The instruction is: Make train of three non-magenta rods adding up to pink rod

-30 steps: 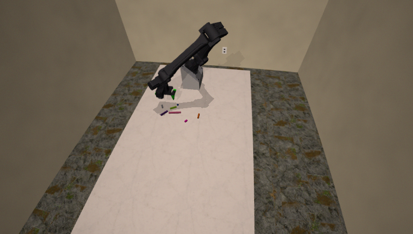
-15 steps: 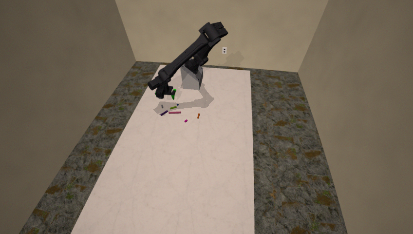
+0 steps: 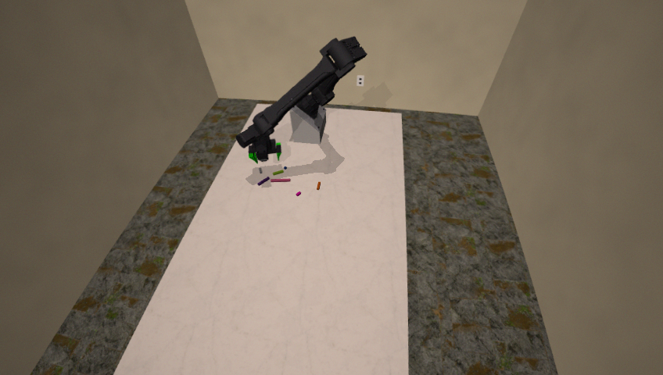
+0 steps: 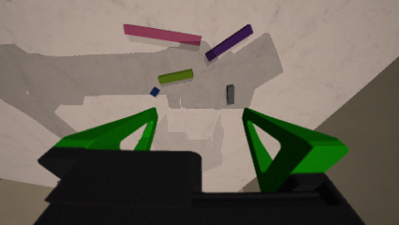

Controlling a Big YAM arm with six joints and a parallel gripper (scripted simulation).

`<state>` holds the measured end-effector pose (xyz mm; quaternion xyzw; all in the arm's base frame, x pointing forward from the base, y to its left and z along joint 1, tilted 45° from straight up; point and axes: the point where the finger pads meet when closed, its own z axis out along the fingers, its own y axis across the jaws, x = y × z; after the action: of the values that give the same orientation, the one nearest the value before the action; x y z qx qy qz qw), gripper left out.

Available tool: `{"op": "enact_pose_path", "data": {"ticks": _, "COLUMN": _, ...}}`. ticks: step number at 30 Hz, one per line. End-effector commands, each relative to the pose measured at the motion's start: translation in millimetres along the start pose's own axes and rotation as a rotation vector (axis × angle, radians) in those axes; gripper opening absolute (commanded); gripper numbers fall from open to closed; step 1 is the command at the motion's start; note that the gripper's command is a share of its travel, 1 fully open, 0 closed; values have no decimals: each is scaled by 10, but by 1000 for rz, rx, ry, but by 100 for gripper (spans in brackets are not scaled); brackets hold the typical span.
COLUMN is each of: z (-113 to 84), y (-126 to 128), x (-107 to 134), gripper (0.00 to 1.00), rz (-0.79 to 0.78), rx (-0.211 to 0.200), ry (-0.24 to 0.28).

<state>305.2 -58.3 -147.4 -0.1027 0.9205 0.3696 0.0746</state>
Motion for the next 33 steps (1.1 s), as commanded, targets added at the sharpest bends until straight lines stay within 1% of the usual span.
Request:
{"op": "enact_pose_path", "data": {"ticks": 1, "z": -95, "y": -153, "x": -139, "gripper": 100, "rz": -88, "rx": 10, "ry": -27}}
{"op": "enact_pose_path", "data": {"ticks": 2, "z": -90, "y": -150, "x": -141, "gripper": 100, "rz": -89, "rx": 10, "ry": -26}}
{"op": "enact_pose_path", "data": {"ticks": 3, "z": -32, "y": -108, "x": -214, "gripper": 100, "rz": -198, "rx": 3, "ry": -9}}
{"op": "enact_pose_path", "data": {"ticks": 5, "z": -39, "y": -115, "x": -210, "gripper": 100, "rz": -196, "rx": 4, "ry": -11}}
{"op": "enact_pose_path", "data": {"ticks": 7, "z": -87, "y": -160, "x": -188, "gripper": 100, "rz": -181, "rx": 10, "ry": -25}}
{"op": "enact_pose_path", "data": {"ticks": 8, "z": -31, "y": -118, "x": -256, "gripper": 100, "rz": -284, "rx": 4, "ry": -9}}
{"op": "enact_pose_path", "data": {"ticks": 10, "z": -34, "y": -122, "x": -255, "gripper": 100, "rz": -283, "rx": 4, "ry": -10}}
{"op": "enact_pose_path", "data": {"ticks": 12, "z": -95, "y": -169, "x": -238, "gripper": 100, "rz": -269, "rx": 13, "ry": -25}}
{"op": "enact_pose_path", "data": {"ticks": 14, "z": -95, "y": -169, "x": -238, "gripper": 100, "rz": -269, "rx": 13, "ry": -25}}
{"op": "enact_pose_path", "data": {"ticks": 15, "z": -30, "y": -127, "x": -294, "gripper": 100, "rz": -358, "rx": 4, "ry": -9}}
{"op": "enact_pose_path", "data": {"ticks": 17, "z": -43, "y": -140, "x": -288, "gripper": 100, "rz": -354, "rx": 6, "ry": -13}}
{"op": "enact_pose_path", "data": {"ticks": 18, "z": -29, "y": -134, "x": -324, "gripper": 100, "rz": -418, "rx": 4, "ry": -9}}
{"op": "enact_pose_path", "data": {"ticks": 19, "z": -42, "y": -146, "x": -318, "gripper": 100, "rz": -414, "rx": 6, "ry": -13}}
{"op": "enact_pose_path", "data": {"ticks": 20, "z": -28, "y": -139, "x": -346, "gripper": 100, "rz": -461, "rx": 4, "ry": -9}}
{"op": "enact_pose_path", "data": {"ticks": 21, "z": -63, "y": -171, "x": -330, "gripper": 100, "rz": -451, "rx": 9, "ry": -18}}
{"op": "enact_pose_path", "data": {"ticks": 23, "z": -54, "y": -167, "x": -352, "gripper": 100, "rz": -490, "rx": 8, "ry": -16}}
{"op": "enact_pose_path", "data": {"ticks": 33, "z": -63, "y": -172, "x": -369, "gripper": 100, "rz": -497, "rx": 14, "ry": -18}}
